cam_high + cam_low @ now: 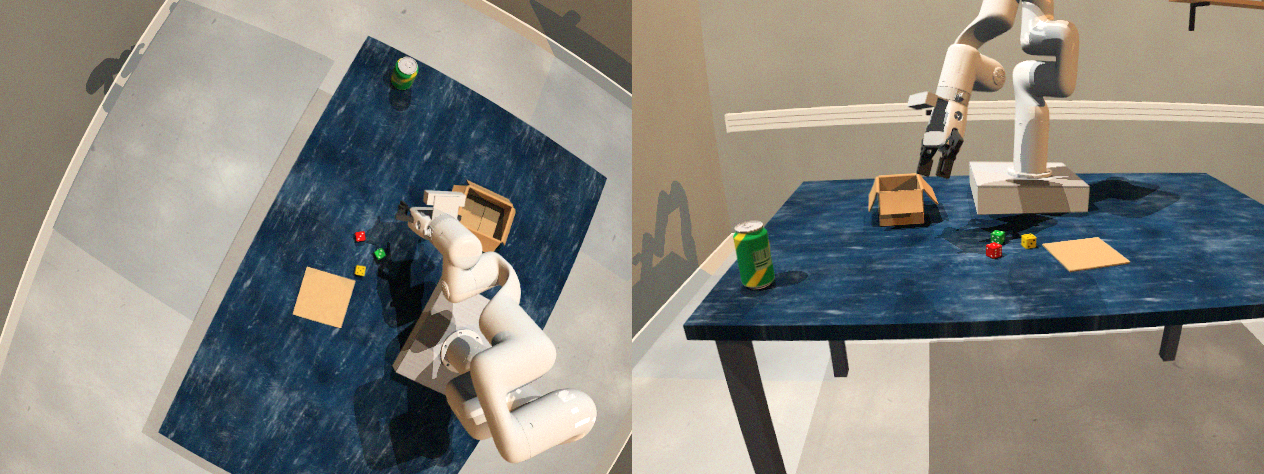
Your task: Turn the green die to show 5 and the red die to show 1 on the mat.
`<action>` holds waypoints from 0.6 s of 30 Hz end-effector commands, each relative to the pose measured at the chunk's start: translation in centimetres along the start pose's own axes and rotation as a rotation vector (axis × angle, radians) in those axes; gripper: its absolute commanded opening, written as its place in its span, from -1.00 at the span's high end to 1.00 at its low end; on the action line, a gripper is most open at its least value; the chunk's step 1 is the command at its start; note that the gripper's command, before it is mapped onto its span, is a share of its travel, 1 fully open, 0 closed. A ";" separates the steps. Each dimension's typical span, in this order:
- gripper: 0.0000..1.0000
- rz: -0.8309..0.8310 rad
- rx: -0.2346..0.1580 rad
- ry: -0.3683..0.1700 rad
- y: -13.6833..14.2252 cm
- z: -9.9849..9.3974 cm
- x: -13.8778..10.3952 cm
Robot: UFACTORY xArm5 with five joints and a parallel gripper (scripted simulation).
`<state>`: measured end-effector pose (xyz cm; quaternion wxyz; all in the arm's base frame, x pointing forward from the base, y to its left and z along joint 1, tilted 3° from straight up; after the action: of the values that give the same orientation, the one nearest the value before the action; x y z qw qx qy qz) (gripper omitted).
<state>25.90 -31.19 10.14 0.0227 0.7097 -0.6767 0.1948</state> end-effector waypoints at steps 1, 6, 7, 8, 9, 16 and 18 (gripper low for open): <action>-1.00 -0.058 -0.037 -0.091 -2.1 0.1 -2.2; -1.00 -0.133 -0.081 -0.182 -3.8 -0.3 -5.2; -1.00 -0.168 -0.103 -0.221 -4.4 -0.6 -6.6; -1.00 -0.168 -0.103 -0.221 -4.4 -0.6 -6.6; -1.00 -0.200 -0.124 -0.256 -4.9 -1.0 -7.8; -1.00 -0.293 -0.189 -0.348 -6.0 -2.4 -11.4; -1.00 -0.306 -0.198 -0.360 -6.1 -2.6 -11.9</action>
<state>30.63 -20.34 9.95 -0.0008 0.8113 -0.5843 0.0207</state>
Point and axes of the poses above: the point where the finger pads meet when closed, its own z axis out along the fingers, its own y axis across the jaws, x = y × z, the point moved 3 cm from there along -z, back along the fingers, and after that the axes turned 14 degrees about z, right-handed, at the moved point
